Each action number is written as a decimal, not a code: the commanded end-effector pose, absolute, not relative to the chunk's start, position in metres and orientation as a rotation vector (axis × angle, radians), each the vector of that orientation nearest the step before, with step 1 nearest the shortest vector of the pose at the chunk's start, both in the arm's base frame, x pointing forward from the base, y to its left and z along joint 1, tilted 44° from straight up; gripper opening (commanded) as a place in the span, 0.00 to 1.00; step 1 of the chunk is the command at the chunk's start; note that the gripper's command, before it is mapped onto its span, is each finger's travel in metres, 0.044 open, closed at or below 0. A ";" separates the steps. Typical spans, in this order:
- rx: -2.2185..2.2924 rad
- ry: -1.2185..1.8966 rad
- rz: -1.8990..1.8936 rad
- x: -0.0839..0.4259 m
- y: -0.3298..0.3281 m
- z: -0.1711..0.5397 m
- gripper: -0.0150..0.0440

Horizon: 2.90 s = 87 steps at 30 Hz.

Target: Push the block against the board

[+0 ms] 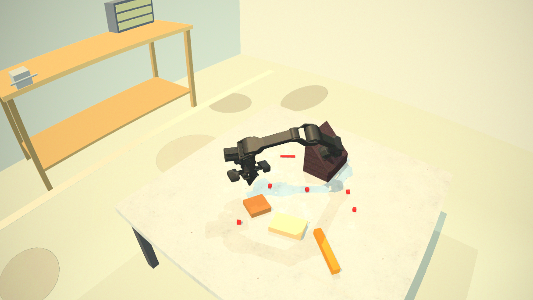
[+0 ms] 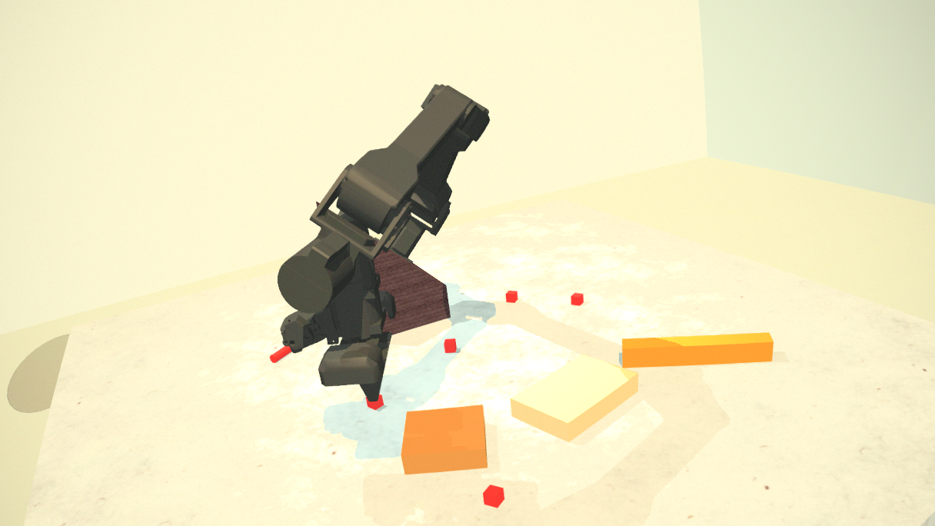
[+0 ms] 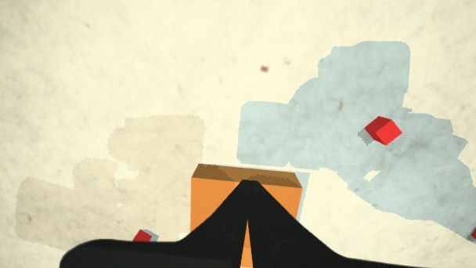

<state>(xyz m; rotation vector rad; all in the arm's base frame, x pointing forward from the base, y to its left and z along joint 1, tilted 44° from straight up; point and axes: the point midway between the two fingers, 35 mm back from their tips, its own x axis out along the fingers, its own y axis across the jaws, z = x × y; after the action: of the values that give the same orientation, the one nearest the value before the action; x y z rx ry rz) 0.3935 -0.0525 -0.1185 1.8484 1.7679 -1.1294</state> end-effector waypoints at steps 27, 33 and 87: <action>1.843 1.771 -1.134 0.391 -0.103 -0.098 0.25; 1.843 1.771 -1.134 0.391 -0.103 -0.098 0.25; 1.213 1.815 -0.144 0.402 -0.086 -0.111 0.25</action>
<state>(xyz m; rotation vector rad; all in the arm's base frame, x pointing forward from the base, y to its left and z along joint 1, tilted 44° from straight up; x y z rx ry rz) 0.4007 -0.0900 -0.1080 1.3016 1.8267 -0.2678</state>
